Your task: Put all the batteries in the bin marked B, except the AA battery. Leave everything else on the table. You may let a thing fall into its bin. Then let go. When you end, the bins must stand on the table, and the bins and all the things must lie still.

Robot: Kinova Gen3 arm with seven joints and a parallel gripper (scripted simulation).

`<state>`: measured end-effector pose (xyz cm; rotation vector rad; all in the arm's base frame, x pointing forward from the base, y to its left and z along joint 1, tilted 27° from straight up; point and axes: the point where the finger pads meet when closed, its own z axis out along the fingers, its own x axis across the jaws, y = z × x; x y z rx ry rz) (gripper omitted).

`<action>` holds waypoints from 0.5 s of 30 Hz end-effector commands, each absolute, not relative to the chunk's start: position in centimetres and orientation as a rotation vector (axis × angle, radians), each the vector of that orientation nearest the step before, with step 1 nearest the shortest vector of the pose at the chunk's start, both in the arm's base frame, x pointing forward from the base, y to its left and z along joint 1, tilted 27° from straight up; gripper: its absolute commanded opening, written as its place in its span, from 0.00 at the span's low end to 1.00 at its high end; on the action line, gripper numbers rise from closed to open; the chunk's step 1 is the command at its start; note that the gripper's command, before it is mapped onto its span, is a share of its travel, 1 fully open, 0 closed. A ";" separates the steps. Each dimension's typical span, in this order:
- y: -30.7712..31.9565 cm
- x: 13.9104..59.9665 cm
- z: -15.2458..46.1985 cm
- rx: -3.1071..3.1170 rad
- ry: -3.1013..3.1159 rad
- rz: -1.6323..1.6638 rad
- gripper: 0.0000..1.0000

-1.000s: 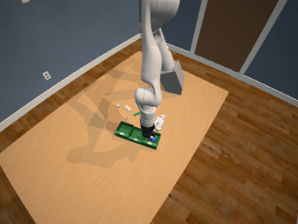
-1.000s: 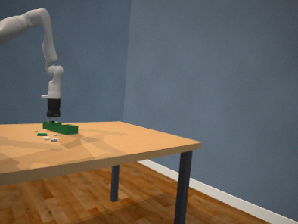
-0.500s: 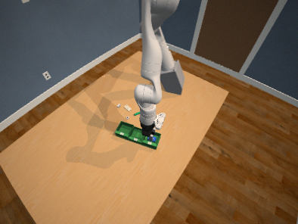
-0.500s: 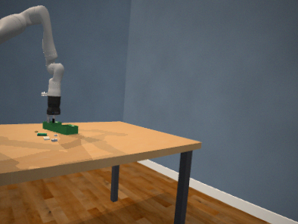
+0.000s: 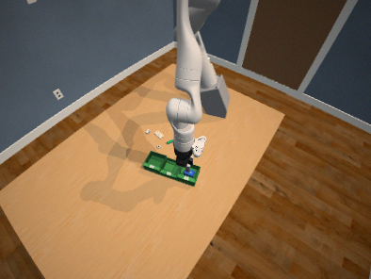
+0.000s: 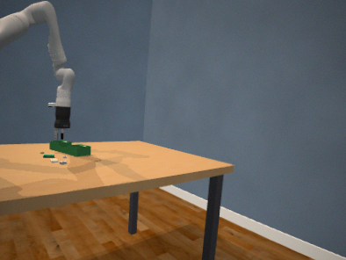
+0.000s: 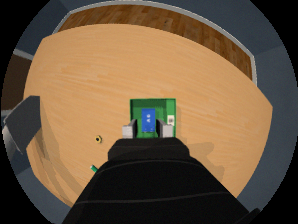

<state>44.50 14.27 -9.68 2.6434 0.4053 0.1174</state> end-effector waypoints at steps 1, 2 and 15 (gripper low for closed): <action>15.2 44.6 -8.9 2.651 0.414 0.133 0.68; 15.2 44.6 -8.9 2.651 0.414 0.132 0.68; 15.7 44.4 -7.9 2.651 0.414 0.133 1.00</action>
